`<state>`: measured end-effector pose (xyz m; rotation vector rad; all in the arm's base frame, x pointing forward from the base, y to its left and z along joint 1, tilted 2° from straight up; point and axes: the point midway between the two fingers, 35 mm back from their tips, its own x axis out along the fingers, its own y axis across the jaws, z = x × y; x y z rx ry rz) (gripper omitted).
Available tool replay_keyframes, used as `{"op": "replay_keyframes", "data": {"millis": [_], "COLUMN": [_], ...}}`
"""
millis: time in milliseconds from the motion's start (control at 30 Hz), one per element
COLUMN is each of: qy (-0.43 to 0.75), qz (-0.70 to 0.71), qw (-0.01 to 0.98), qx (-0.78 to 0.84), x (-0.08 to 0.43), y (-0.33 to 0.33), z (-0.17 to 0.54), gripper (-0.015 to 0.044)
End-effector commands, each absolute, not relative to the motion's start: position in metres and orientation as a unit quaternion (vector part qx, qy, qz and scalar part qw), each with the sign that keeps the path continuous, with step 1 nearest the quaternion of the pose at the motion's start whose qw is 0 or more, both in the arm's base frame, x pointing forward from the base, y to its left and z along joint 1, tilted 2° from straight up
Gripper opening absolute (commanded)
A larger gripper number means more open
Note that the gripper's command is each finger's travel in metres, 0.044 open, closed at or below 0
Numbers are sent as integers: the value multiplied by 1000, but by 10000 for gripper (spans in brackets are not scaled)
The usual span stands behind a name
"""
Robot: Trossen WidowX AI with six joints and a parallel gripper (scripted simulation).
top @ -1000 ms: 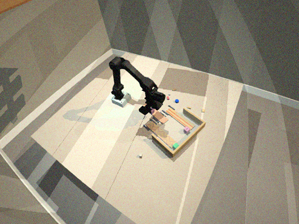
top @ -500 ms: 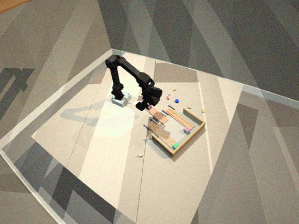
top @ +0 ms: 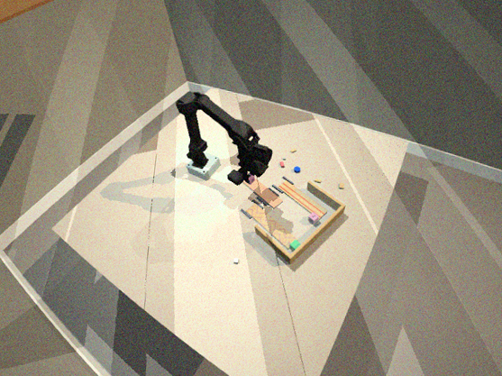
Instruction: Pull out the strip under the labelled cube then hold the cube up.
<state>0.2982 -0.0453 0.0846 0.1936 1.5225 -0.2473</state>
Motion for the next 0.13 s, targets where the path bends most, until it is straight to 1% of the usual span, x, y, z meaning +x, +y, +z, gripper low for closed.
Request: {"op": "replay_keyframes", "data": {"millis": [0,100], "qy": [686,686], "qz": [-111,-111], "qw": [714,714], "qx": [90,90], "x": [298,298], "y": [-45,-45], "z": [86,86], "gripper": [0,0]}}
